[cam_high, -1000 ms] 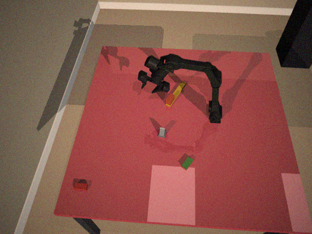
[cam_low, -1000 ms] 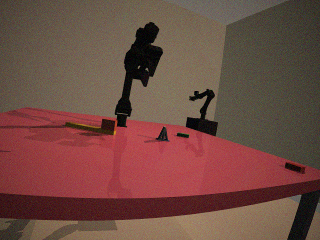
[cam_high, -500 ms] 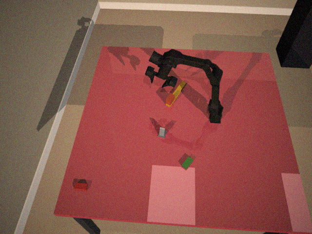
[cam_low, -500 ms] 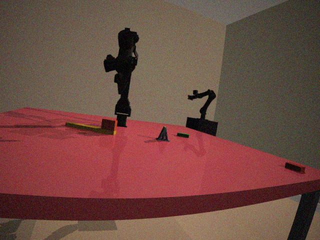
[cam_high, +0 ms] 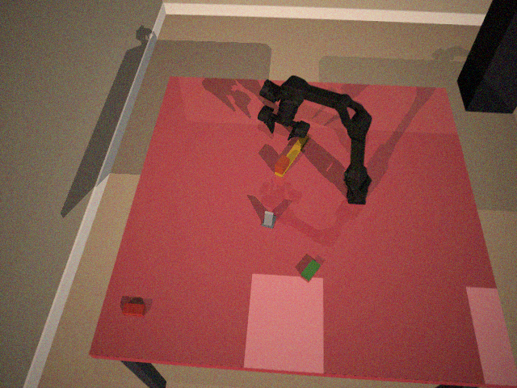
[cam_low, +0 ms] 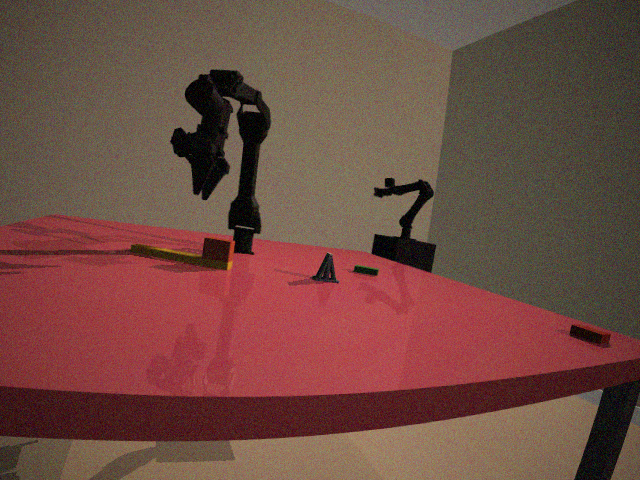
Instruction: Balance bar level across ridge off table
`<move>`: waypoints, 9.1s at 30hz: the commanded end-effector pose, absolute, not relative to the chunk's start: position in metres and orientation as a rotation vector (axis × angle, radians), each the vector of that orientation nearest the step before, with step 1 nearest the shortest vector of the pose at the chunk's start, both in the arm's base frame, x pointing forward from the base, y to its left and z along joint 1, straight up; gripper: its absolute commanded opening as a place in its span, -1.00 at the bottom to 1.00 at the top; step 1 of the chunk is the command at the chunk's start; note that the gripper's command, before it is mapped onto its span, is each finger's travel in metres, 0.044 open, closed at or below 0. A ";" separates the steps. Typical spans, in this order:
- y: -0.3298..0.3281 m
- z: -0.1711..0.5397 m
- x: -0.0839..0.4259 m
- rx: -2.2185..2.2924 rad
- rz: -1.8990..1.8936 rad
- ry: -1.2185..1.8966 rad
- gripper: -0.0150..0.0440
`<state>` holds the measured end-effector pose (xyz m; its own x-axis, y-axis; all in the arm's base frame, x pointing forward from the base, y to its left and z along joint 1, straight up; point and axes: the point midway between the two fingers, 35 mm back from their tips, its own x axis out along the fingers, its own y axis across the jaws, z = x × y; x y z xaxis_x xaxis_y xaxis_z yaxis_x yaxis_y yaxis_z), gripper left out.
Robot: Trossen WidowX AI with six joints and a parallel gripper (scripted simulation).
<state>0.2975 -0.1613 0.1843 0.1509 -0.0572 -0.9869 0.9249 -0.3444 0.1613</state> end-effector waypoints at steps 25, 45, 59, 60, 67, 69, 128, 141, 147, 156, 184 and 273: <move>-0.189 0.078 0.254 1.541 -1.523 0.929 0.58; -0.189 0.057 0.254 1.541 -1.523 0.929 0.58; -0.189 0.048 0.254 1.541 -1.523 0.929 0.58; -0.189 0.048 0.254 1.541 -1.523 0.929 0.58; -0.189 0.048 0.254 1.541 -1.523 0.929 0.58; -0.189 0.048 0.254 1.541 -1.523 0.929 0.58; -0.188 0.155 0.252 1.541 -1.523 0.928 -0.49; -0.164 0.159 0.269 1.525 -1.503 0.946 -0.49; -0.145 0.159 0.281 1.512 -1.488 0.959 -0.49; -0.114 0.160 0.296 1.493 -1.464 0.979 -0.49; -0.009 0.161 0.324 1.432 -1.393 1.041 -0.49; 0.098 0.119 0.321 1.370 -1.323 1.100 -0.49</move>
<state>0.3210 0.0979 0.1200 0.0279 0.0072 -0.9996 0.9817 -0.1884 0.0260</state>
